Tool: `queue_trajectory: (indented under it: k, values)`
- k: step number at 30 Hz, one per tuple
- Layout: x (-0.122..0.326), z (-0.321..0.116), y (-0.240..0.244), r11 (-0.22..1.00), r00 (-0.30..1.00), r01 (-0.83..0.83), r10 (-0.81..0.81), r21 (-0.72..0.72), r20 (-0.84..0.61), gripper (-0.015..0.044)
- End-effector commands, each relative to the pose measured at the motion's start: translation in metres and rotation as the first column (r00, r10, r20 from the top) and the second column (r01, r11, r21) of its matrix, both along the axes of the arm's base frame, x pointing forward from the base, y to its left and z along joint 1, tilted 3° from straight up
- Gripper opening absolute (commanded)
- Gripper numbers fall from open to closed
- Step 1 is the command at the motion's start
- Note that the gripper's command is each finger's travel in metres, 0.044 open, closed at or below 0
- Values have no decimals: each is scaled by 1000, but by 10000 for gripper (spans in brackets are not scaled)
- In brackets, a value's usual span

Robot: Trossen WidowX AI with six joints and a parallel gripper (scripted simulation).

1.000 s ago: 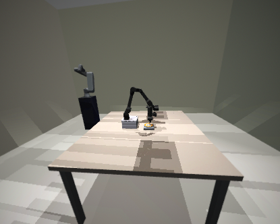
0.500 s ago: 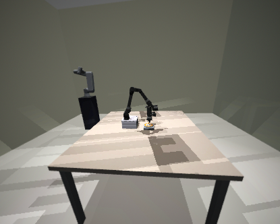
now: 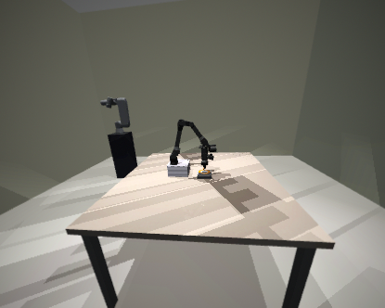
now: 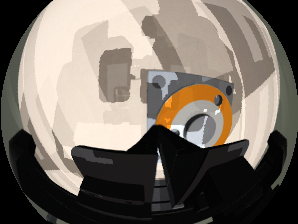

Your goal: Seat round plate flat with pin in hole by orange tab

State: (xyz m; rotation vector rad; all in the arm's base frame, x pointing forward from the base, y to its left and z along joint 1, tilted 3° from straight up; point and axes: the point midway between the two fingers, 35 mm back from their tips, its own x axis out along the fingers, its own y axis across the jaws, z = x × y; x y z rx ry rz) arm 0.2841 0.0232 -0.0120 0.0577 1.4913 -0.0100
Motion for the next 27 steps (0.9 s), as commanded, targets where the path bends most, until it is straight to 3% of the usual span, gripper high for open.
queue_trajectory:
  k: [1, 27]
  values:
    - [-8, -2, 0, 1000, 1000, 4, -4, 0, -15, 0]
    - [-27, -3, -4, 1000, 1000, 4, -4, 0, -16, 0]
